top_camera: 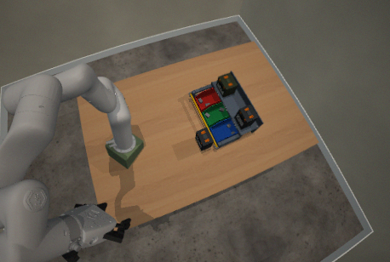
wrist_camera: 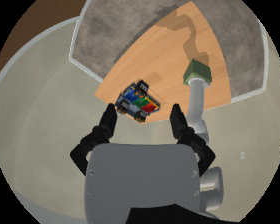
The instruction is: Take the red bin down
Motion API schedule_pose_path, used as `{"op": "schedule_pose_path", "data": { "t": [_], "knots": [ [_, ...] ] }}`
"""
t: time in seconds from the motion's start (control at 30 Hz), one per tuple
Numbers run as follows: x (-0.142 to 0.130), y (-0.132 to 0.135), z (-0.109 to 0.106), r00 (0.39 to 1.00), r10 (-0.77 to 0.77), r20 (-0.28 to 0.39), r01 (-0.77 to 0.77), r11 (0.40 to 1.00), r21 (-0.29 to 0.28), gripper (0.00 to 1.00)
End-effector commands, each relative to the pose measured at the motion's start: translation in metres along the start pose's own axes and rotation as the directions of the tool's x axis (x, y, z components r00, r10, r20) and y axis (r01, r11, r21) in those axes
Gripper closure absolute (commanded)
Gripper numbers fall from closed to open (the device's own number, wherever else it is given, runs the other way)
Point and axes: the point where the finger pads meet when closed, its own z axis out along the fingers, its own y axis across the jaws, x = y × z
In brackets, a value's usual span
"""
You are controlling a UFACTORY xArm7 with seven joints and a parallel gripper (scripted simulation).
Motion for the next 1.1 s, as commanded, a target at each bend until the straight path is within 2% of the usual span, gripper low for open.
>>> {"op": "schedule_pose_path", "data": {
  "t": [0.0,0.5,0.67,1.07],
  "knots": [
    [-0.0001,-0.0006,-0.0011,1.000,-0.001,-0.003,0.001,1.000,0.001,0.00],
    [-0.0001,-0.0006,-0.0011,1.000,-0.001,-0.003,0.001,1.000,0.001,0.00],
    [-0.0001,-0.0006,-0.0011,0.971,-0.238,-0.033,0.234,0.967,-0.100,0.00],
    [-0.0001,-0.0006,-0.0011,0.971,-0.238,-0.033,0.234,0.967,-0.100,0.00]
  ]
}}
